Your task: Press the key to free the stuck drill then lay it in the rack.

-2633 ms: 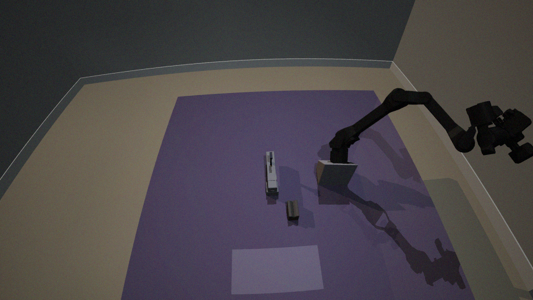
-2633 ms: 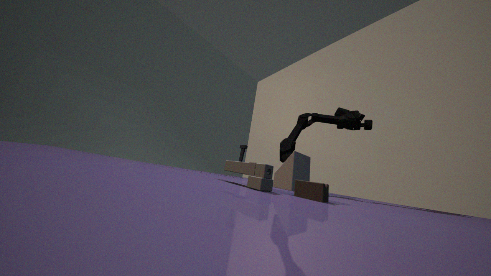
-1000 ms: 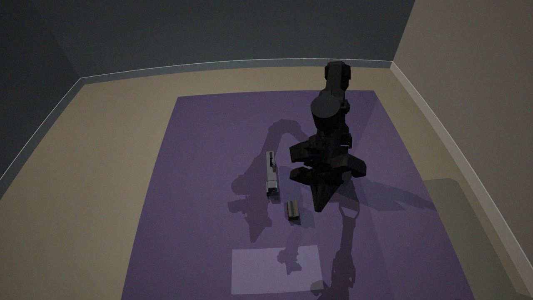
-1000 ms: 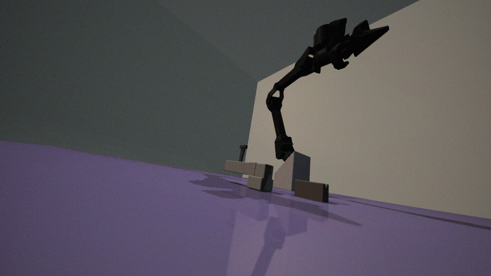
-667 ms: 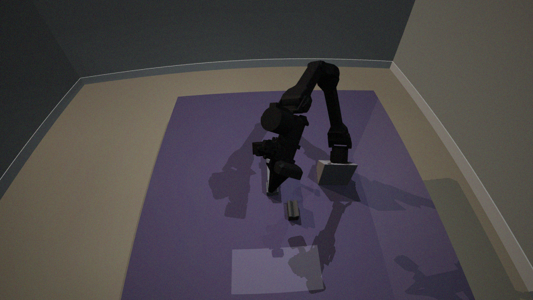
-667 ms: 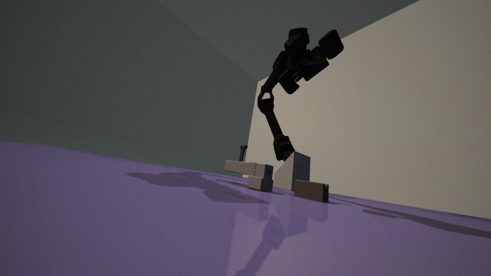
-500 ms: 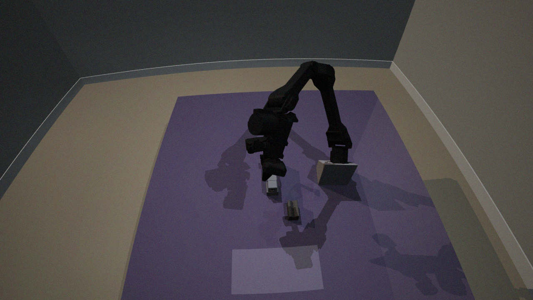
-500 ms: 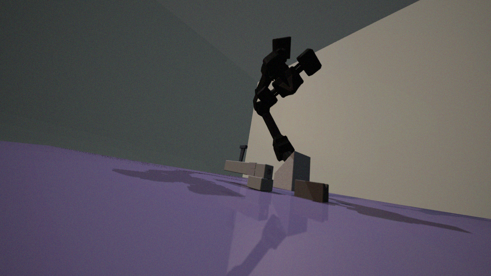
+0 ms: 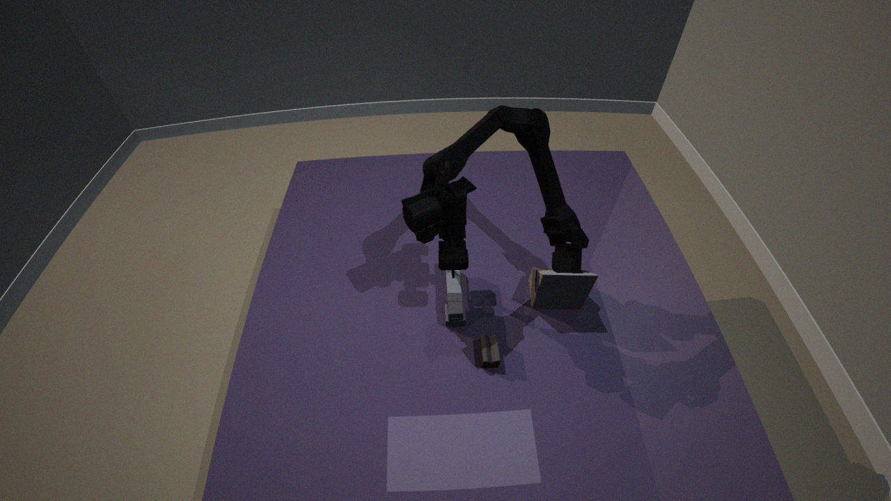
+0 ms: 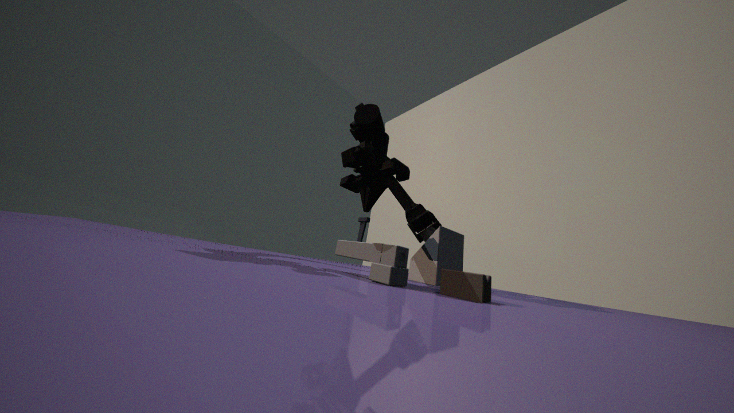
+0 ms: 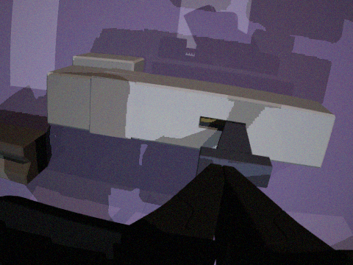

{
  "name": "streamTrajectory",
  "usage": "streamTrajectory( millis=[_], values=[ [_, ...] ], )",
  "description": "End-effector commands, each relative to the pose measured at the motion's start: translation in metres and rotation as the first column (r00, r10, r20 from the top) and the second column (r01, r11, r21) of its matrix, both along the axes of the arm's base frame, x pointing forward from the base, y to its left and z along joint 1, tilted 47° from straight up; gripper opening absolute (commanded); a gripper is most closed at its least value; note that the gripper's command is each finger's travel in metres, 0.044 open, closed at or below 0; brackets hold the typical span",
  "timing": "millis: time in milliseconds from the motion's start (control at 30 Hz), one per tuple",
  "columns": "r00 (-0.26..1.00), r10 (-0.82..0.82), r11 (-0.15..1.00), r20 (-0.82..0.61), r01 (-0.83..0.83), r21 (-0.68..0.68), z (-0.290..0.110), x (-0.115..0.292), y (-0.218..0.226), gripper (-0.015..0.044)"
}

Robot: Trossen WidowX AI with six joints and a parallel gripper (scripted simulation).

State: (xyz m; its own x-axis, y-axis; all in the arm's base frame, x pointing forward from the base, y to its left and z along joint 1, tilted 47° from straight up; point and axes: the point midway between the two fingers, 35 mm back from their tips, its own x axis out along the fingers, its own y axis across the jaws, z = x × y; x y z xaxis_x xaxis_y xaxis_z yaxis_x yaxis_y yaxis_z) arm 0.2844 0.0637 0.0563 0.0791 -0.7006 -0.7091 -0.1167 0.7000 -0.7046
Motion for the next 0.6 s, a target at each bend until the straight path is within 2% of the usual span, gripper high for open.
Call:
streamTrajectory(
  millis=[0, 567],
  values=[
    [1.0, 0.006, 1.0, -0.019, -0.007, -0.026, 0.003, -0.003, -0.006, 0.0],
    [1.0, 0.006, 1.0, -0.018, -0.007, -0.026, -0.006, -0.002, -0.016, 0.0]
  ],
)
